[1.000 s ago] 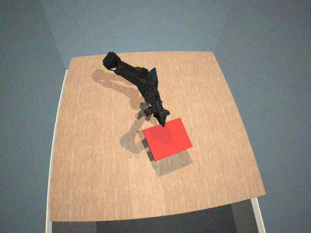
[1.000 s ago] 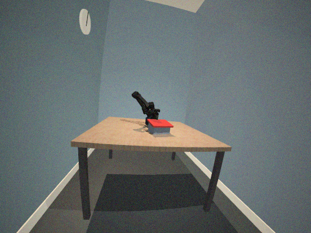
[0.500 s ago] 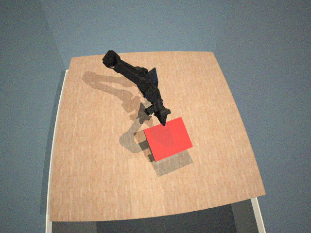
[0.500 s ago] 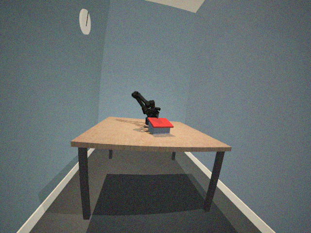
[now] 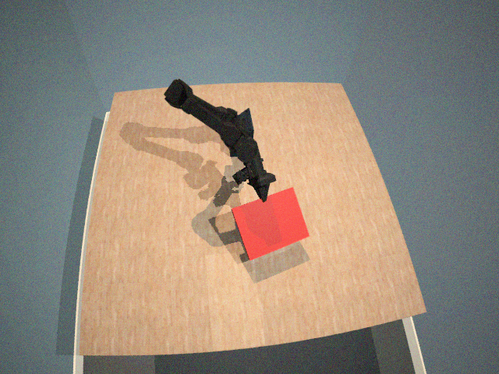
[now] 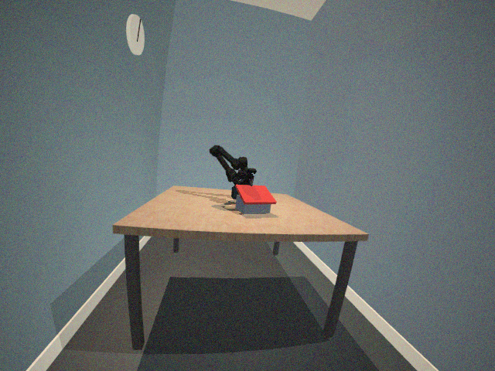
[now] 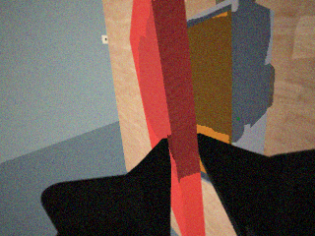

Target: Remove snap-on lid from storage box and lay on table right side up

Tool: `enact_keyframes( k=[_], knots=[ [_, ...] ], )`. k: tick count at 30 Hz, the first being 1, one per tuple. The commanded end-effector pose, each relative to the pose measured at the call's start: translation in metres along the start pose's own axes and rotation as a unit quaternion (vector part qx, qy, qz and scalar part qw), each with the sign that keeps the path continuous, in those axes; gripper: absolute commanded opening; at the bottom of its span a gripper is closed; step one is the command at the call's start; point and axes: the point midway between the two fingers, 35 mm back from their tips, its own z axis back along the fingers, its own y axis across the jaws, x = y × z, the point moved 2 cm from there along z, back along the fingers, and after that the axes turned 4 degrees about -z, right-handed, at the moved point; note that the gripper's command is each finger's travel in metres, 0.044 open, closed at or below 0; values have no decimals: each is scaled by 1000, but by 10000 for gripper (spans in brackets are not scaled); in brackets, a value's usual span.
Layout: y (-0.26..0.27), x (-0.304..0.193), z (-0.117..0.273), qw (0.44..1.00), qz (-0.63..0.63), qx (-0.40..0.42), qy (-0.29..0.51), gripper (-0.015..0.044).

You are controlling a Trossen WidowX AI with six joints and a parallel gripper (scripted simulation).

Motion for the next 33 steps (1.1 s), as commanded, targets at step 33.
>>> enact_keyframes(
  k=[33],
  knots=[
    [58, -3, 9, 1000, -3, 3, 0, 0]
  ],
)
